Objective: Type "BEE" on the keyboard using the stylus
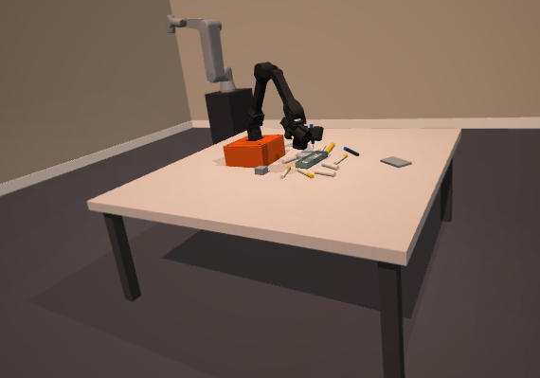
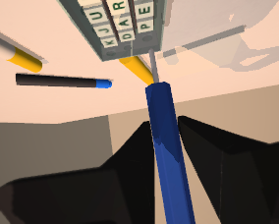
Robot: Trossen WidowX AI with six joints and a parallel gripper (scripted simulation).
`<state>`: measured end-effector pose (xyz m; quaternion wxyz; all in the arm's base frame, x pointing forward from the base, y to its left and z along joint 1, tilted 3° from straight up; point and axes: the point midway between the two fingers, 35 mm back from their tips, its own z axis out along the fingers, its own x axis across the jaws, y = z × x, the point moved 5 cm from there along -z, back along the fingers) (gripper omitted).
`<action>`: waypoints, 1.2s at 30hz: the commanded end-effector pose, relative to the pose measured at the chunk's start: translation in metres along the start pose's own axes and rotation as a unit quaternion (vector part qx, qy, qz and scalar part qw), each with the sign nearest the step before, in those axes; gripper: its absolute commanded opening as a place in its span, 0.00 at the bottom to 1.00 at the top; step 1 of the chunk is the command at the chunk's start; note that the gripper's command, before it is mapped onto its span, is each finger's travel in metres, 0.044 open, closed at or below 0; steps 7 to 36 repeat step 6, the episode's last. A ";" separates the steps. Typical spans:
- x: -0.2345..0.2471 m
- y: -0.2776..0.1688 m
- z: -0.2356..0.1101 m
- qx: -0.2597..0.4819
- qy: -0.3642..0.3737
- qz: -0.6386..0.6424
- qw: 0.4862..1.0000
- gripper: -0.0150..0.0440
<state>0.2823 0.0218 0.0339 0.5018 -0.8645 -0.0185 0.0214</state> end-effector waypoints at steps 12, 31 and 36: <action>0.000 0.000 0.000 0.000 0.000 0.000 1.000 0.39; 0.000 0.000 0.000 0.000 0.000 0.000 1.000 0.39; 0.000 0.000 0.000 0.000 0.000 0.000 1.000 0.39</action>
